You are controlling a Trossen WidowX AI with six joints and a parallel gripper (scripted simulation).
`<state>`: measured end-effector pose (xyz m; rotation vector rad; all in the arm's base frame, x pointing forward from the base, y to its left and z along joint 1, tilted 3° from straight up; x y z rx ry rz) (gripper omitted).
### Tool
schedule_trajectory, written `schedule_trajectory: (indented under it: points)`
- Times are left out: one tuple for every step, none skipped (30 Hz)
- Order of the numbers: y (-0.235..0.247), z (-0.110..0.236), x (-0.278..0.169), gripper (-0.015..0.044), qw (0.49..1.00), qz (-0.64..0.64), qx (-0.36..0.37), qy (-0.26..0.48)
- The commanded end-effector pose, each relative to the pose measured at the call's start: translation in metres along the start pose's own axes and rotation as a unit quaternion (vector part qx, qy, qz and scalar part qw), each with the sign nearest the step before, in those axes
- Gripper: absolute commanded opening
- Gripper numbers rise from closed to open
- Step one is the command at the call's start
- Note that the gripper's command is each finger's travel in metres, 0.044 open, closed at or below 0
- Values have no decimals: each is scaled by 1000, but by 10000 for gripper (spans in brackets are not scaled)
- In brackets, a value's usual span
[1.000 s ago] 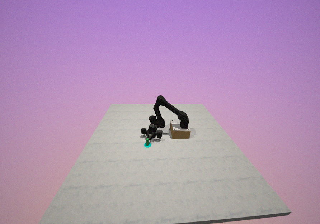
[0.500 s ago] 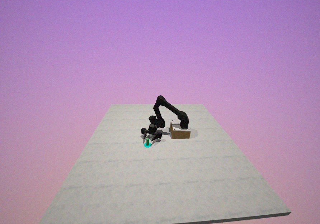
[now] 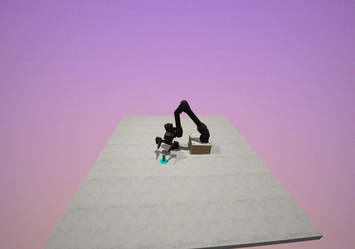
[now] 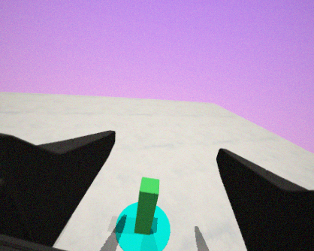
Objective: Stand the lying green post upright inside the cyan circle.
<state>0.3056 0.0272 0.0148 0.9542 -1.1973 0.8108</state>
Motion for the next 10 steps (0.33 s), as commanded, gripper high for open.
schedule_trajectory:
  points:
    - [5,3,18,400,1000,-3,1,1]
    - [7,3,22,400,1000,-3,1,1]
    - [8,4,26,400,1000,-3,1,1]
    - [9,4,31,400,1000,-3,1,0]
    - [11,5,34,400,1000,-3,1,0]
    - [11,5,36,400,1000,-3,1,0]
    - [12,5,37,400,1000,-3,1,0]
    - [12,5,37,400,1000,-3,1,0]
    - [10,4,37,400,1000,-4,-1,2]
    - [7,2,37,400,1000,-9,-6,7]
Point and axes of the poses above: the point midway between the two fingers, 35 mm back from their tips, its own z axis back along the fingers, its own y axis across the jaws, x = y × z, the point moved 7 cm from there along z, back along the fingers, and after that the axes turned 9 degrees about -z, right-handed, at the moved point
